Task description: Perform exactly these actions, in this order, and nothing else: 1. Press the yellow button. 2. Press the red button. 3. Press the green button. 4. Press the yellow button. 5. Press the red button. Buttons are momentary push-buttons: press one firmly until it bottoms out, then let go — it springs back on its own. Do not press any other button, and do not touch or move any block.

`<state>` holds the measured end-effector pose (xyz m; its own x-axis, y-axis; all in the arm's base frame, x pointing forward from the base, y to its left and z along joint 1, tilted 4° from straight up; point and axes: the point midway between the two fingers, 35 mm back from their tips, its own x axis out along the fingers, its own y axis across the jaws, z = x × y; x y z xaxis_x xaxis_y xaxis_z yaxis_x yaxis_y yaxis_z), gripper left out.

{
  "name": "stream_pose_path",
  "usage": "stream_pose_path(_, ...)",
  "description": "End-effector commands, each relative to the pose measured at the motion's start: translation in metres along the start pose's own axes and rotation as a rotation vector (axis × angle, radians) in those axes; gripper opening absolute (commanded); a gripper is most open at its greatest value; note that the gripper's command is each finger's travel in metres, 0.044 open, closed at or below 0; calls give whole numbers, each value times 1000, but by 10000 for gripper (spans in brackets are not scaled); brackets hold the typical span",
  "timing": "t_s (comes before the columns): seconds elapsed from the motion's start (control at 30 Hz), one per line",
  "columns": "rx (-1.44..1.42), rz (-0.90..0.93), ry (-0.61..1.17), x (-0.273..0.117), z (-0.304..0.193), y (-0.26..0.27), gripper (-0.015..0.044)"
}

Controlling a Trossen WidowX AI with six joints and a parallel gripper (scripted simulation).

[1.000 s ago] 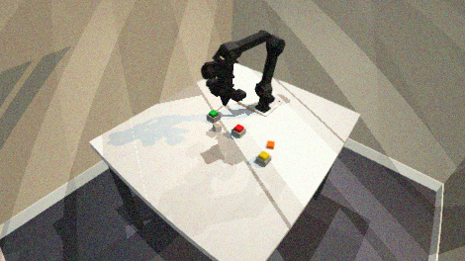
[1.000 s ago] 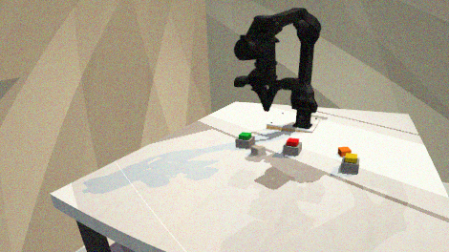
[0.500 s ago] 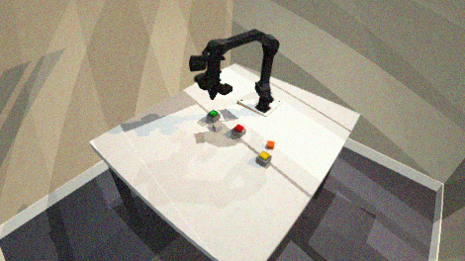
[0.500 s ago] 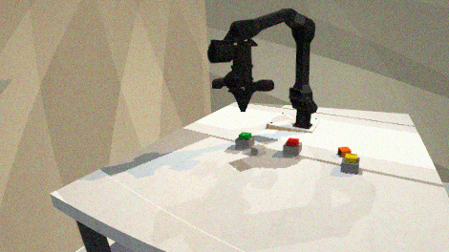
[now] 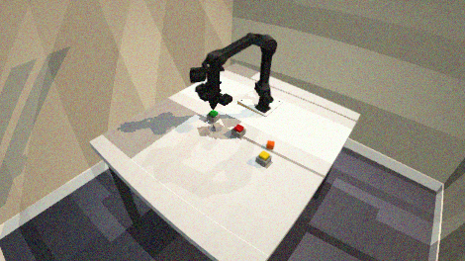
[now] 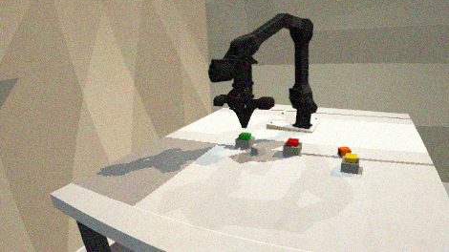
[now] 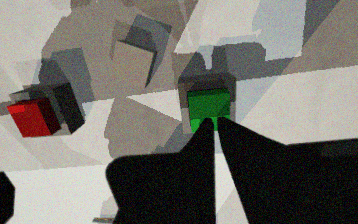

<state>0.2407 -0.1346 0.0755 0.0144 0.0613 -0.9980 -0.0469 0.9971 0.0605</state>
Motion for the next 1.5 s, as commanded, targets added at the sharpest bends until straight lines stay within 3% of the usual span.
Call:
stream_pose_path(0.0,-1,0,6,8,-1,0,20)
stream_pose_path(1.13,-1,0,6,27,-2,1,20)
stream_pose_path(1.27,-1,0,6,-3,-2,0,20)
stream_pose_path(1.47,-1,0,6,-13,-1,0,20)
